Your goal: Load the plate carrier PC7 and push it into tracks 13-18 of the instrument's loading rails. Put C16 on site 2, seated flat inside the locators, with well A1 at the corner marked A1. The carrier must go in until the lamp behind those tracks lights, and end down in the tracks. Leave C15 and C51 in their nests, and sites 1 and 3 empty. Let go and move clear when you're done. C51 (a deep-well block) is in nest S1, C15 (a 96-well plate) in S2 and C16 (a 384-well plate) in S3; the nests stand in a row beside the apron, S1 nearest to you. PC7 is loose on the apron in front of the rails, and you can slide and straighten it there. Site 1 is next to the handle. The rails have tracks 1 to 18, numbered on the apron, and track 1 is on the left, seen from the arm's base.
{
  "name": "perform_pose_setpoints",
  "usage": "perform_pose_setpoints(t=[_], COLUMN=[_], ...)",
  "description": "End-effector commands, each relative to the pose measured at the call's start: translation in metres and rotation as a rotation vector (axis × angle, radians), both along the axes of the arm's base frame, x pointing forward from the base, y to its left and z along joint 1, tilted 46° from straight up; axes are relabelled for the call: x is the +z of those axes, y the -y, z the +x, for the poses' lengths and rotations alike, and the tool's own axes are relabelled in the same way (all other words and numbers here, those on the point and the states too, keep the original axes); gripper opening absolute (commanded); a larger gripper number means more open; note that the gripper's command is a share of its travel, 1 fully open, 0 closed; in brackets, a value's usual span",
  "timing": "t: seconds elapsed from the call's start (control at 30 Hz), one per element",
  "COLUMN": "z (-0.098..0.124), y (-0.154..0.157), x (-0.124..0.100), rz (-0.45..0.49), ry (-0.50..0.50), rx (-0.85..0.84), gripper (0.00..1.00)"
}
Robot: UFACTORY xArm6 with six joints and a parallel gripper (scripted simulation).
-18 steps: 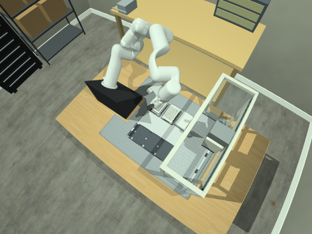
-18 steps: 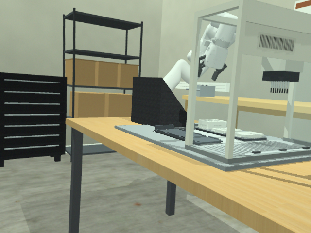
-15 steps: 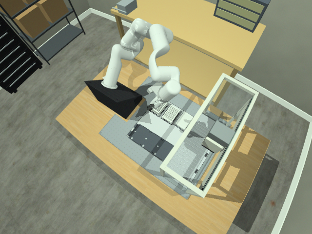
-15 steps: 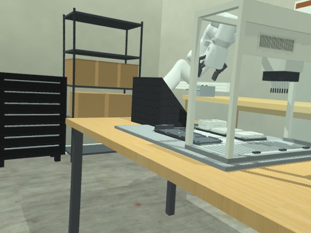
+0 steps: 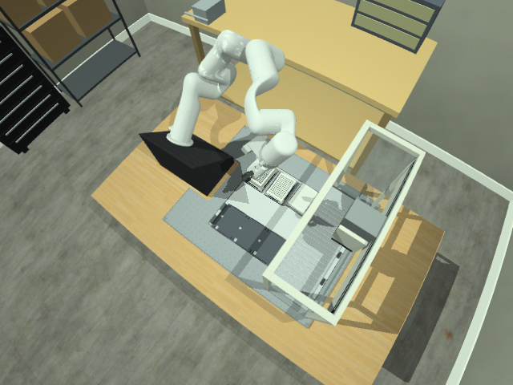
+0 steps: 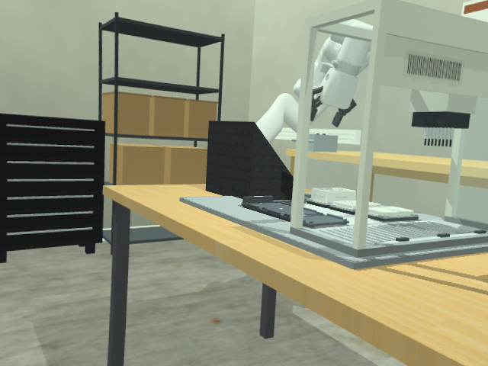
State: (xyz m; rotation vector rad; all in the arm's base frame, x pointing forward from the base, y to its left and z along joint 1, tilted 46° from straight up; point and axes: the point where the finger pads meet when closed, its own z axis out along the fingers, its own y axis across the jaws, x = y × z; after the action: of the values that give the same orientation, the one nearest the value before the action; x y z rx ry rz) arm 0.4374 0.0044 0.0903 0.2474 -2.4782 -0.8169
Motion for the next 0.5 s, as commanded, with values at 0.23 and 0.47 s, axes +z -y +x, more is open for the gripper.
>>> perform_pose_setpoints(t=[0.23,0.47], z=[0.011,0.018], y=[-0.010,-0.018], x=[0.000,-0.002], rz=[0.142,0.235], ry=[0.164,0.270], rx=[0.172,0.289], gripper=[1.00,1.00])
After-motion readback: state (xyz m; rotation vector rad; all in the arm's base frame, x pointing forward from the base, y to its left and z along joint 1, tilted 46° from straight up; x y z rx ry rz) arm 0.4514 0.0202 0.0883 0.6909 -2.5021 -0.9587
